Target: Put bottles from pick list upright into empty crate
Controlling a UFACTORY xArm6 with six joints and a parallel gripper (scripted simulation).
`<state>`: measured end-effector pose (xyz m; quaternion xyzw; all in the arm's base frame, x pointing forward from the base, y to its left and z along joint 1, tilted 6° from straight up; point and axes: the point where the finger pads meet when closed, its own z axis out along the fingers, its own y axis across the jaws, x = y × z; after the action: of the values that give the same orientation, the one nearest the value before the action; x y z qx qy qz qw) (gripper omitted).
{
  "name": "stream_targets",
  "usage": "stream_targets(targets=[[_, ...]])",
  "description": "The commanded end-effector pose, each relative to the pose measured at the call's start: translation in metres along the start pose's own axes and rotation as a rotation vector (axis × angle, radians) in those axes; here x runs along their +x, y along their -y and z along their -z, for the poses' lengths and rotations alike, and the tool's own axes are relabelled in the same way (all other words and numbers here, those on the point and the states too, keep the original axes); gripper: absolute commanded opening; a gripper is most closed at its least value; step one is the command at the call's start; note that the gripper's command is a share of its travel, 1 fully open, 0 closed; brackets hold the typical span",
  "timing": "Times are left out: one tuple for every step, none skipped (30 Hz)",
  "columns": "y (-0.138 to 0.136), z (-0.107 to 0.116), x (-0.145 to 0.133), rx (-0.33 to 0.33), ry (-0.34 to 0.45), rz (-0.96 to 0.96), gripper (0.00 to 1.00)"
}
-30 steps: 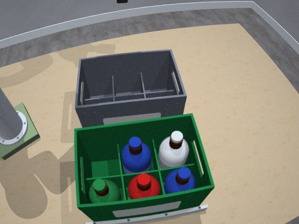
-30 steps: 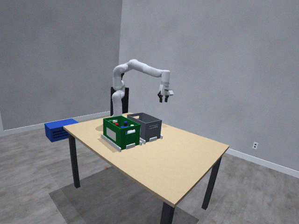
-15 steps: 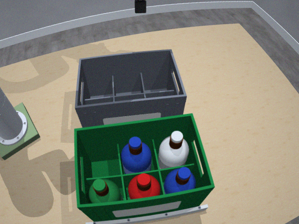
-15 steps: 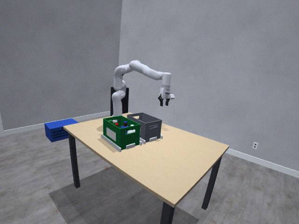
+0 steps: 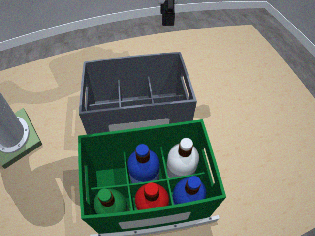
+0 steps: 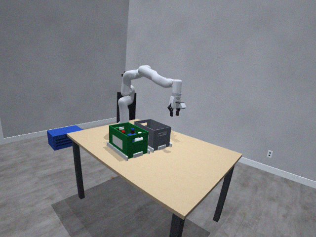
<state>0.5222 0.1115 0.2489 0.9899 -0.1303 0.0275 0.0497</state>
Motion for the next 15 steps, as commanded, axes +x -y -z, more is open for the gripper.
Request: stream_targets(targets=[[-0.010,-0.004,0.018,0.003,-0.004,0.000,0.65],[-0.012,-0.006,0.022,0.002,-0.004,0.000,0.65],[-0.015,-0.008,0.026,0.002,-0.004,0.000,0.65],[-0.017,-0.009,0.031,0.002,-0.004,0.000,0.65],[-0.020,-0.011,0.035,0.002,-0.004,0.000,0.65],[-0.020,-0.011,0.035,0.002,-0.004,0.000,0.65],[-0.020,-0.011,0.035,0.002,-0.004,0.000,0.65],[-0.022,-0.012,0.039,0.002,-0.004,0.000,0.65],[-0.025,-0.014,0.043,0.002,-0.004,0.000,0.65],[-0.027,-0.015,0.047,0.002,-0.004,0.000,0.65],[-0.030,-0.017,0.051,0.002,-0.004,0.000,0.65],[-0.032,-0.018,0.055,0.002,-0.004,0.000,0.65],[-0.034,-0.020,0.058,0.002,-0.004,0.000,0.65],[-0.034,-0.020,0.058,0.002,-0.004,0.000,0.65],[-0.034,-0.020,0.058,0.002,-0.004,0.000,0.65]])
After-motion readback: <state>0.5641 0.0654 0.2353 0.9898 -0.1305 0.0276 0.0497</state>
